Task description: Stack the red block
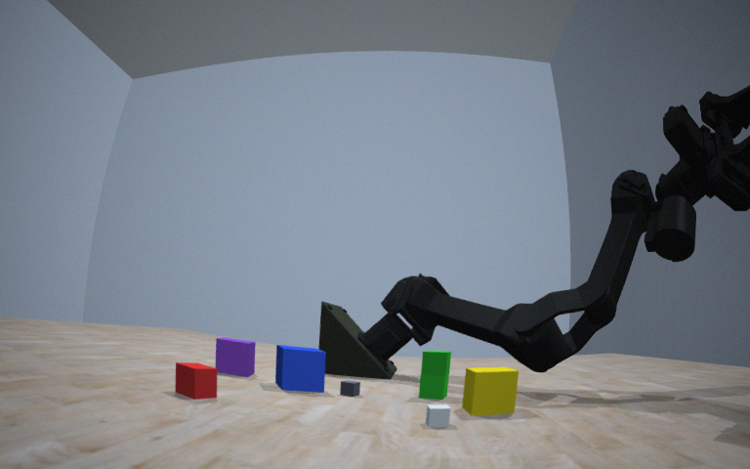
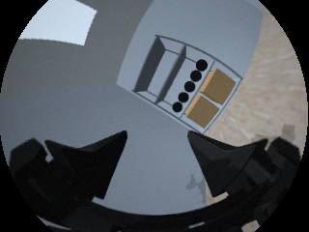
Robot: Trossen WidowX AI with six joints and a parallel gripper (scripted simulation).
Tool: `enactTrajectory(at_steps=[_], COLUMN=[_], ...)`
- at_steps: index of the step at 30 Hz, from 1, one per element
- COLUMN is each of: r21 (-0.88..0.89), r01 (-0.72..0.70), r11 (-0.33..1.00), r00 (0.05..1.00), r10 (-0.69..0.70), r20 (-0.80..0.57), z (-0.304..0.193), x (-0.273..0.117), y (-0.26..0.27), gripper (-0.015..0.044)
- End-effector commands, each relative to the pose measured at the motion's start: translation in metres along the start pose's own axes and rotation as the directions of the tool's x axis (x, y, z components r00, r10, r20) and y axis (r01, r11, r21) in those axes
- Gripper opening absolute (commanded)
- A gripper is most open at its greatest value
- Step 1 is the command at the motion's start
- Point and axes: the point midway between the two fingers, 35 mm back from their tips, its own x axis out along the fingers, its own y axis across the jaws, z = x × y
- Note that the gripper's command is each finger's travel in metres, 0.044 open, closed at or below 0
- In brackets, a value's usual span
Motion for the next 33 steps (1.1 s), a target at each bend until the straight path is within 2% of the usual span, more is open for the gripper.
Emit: enactTrajectory(at_steps=[1,3,6,13,19,22,25,33], r21=[0.011,0.095,0.268,0.594,0.836,0.913,0.951,0.968], r01=[-0.003,-0.029,-0.111,-0.225,-0.248,-0.229,-0.211,-0.066], r11=[1.0,0.995,0.957,0.773,0.49,0.336,0.225,-0.241], r00=[1.0,0.999,0.987,0.928,0.853,0.825,0.807,0.756], r10=[0.004,0.032,0.138,0.356,0.52,0.565,0.589,0.621], r20=[-0.004,-0.035,-0.084,-0.111,-0.052,-0.001,0.04,0.207], z=[-0.001,-0.005,-0.015,-0.008,0.034,0.061,0.081,0.176], x=[-0.001,-0.009,-0.03,-0.081,-0.13,-0.147,-0.158,-0.188], y=[0.002,0.014,0.063,0.167,0.251,0.276,0.291,0.331], gripper=[0.0426,0.044,0.044,0.044,0.044,0.044,0.044,0.044])
